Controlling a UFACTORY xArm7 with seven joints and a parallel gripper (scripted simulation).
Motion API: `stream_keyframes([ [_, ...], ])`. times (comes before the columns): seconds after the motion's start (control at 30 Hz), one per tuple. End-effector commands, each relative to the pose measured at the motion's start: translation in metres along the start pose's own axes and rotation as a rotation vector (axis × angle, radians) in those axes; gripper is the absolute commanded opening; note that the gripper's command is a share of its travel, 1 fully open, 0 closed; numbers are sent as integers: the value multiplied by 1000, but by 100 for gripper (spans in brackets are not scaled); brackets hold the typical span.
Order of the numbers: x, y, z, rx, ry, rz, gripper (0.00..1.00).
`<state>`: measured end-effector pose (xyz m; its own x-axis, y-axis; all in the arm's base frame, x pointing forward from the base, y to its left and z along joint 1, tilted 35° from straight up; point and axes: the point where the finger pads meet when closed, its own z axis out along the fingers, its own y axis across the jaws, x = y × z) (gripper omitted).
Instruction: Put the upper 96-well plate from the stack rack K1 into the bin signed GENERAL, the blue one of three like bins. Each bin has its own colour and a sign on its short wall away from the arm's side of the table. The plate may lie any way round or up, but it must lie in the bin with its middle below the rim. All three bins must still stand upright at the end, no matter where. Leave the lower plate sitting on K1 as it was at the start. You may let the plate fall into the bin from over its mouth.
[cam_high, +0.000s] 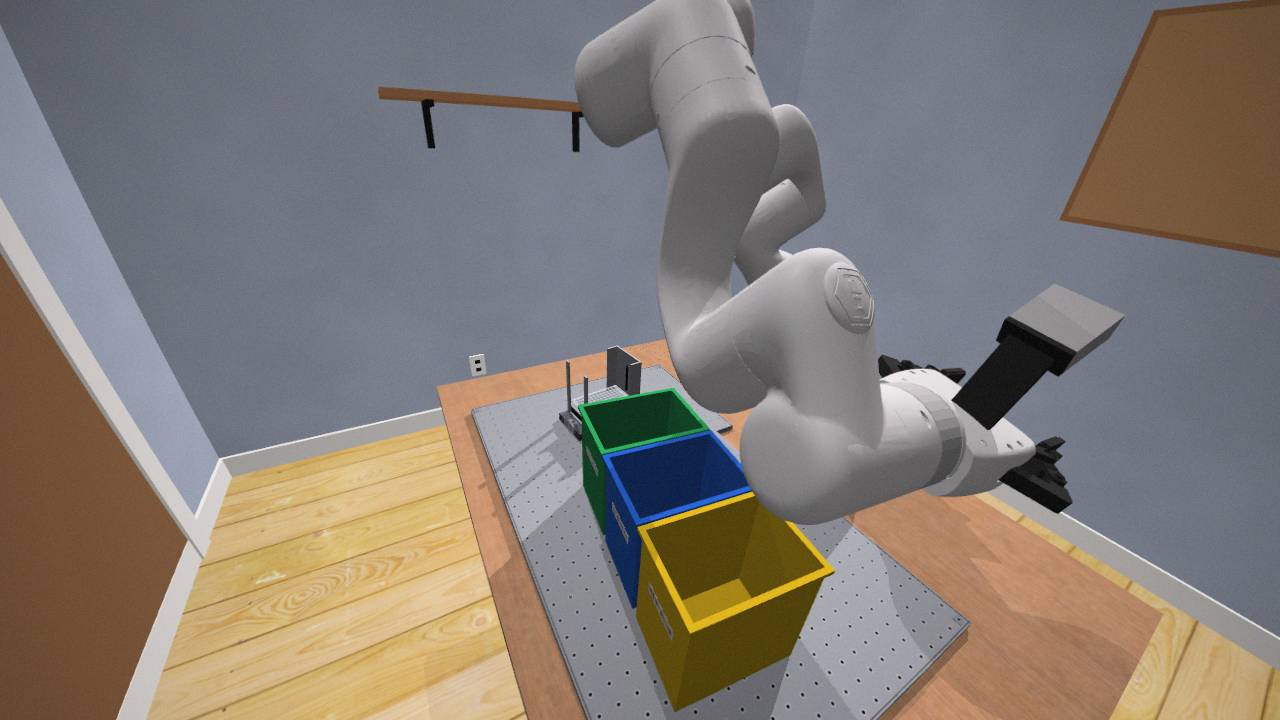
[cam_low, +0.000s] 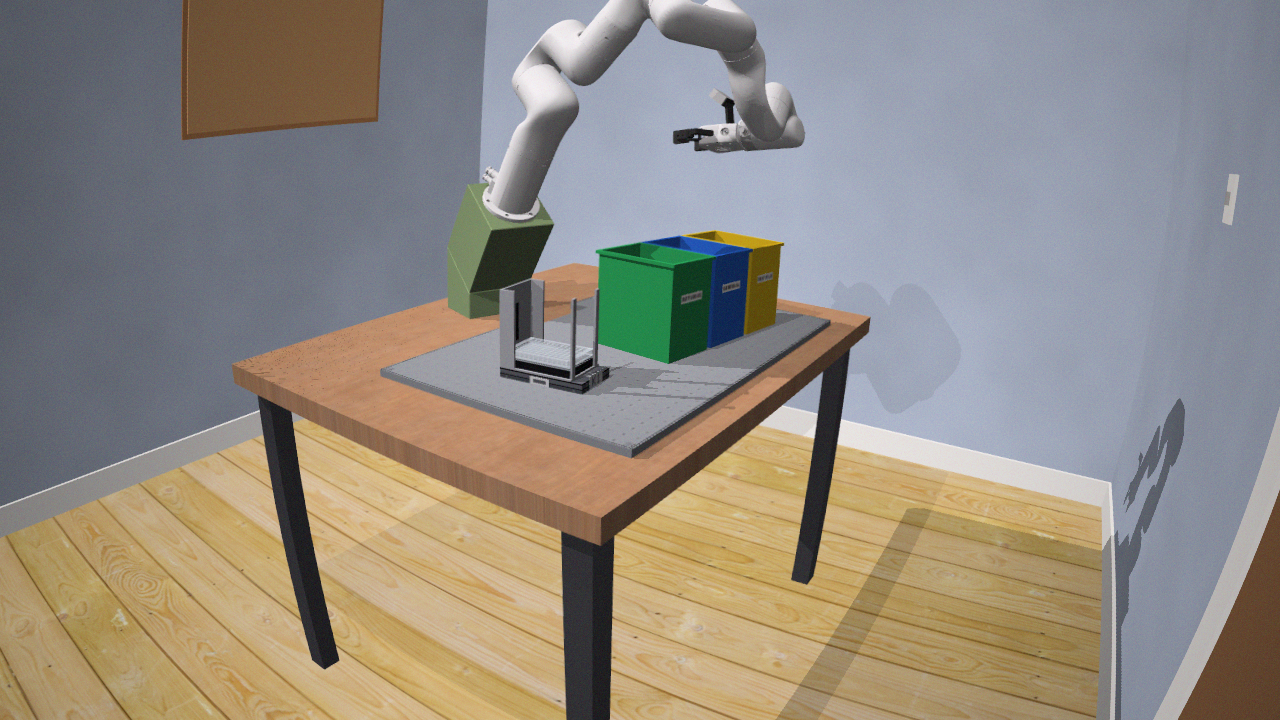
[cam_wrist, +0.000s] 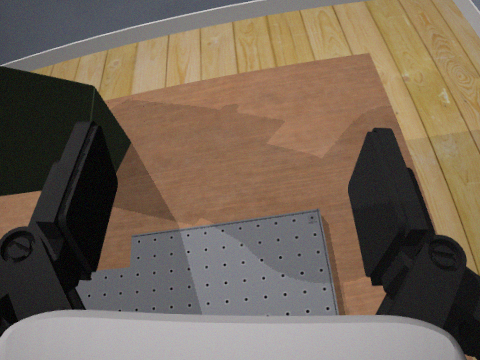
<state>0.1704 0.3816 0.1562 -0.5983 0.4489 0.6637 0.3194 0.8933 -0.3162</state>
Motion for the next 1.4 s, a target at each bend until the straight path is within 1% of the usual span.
stream_keyframes([
  [0.0, 2, 0, 0, -1, -1, -4, 100],
  [0.53, 2, 0, 0, -1, -1, -4, 100],
  [0.7, -15, -8, -18, -98, -37, 126, 100],
  [0.9, -34, -18, -38, -100, -38, 129, 100],
  [0.97, -34, -18, -39, -100, -38, 129, 100],
  [1.03, -41, -23, -45, -138, -49, 182, 100],
  [1.1, -41, -23, -45, -138, -49, 182, 100],
  [1.2, -51, -29, -54, -195, -66, 263, 100],
  [1.37, -67, -41, -69, -198, -67, 267, 100],
])
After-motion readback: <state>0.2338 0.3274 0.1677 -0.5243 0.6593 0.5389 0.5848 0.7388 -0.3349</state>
